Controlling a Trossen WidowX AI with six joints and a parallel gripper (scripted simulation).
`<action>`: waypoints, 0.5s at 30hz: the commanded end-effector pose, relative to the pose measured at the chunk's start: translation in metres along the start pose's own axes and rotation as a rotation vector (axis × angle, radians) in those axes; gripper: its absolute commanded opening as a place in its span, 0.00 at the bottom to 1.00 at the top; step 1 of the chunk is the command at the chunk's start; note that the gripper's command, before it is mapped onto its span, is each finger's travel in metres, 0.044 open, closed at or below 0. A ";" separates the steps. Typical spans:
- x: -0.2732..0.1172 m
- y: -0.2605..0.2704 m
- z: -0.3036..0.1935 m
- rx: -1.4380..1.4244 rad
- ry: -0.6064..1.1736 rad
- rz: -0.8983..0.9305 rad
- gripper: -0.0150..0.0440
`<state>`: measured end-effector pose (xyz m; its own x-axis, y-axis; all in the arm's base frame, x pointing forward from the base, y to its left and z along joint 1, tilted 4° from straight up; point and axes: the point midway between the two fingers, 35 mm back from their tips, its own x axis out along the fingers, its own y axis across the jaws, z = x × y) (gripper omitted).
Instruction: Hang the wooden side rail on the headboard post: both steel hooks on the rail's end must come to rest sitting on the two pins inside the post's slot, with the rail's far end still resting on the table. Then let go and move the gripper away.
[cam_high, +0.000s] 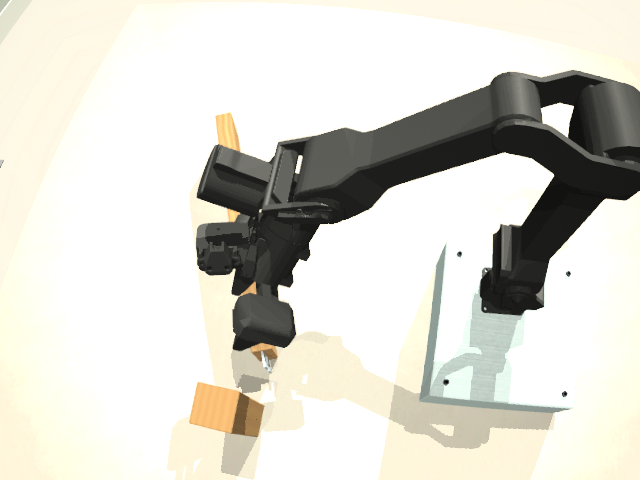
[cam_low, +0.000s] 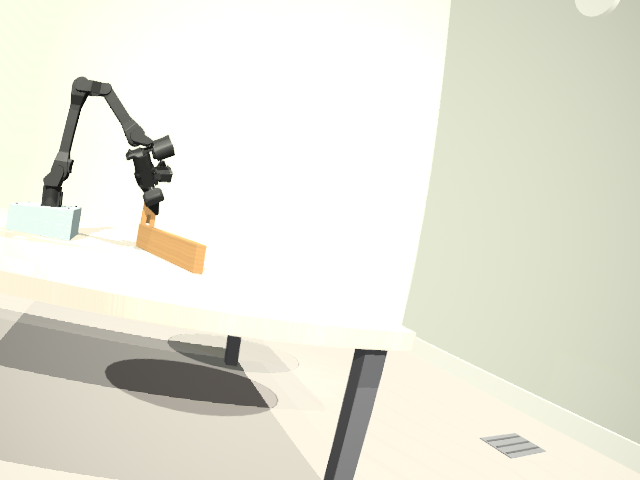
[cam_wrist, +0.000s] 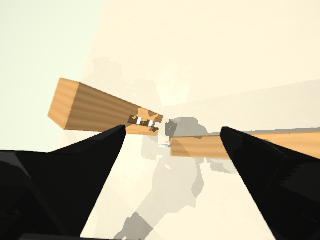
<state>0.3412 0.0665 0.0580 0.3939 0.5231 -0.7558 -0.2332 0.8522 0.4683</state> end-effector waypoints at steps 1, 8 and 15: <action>-0.006 -0.026 0.017 0.819 0.168 -0.391 1.00; -0.022 -0.035 0.022 1.186 0.152 -0.687 1.00; -0.028 -0.036 0.023 1.317 0.112 -0.777 1.00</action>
<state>0.3583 0.0429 0.0578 0.1839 0.2769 -0.9431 0.5573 0.7610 0.3321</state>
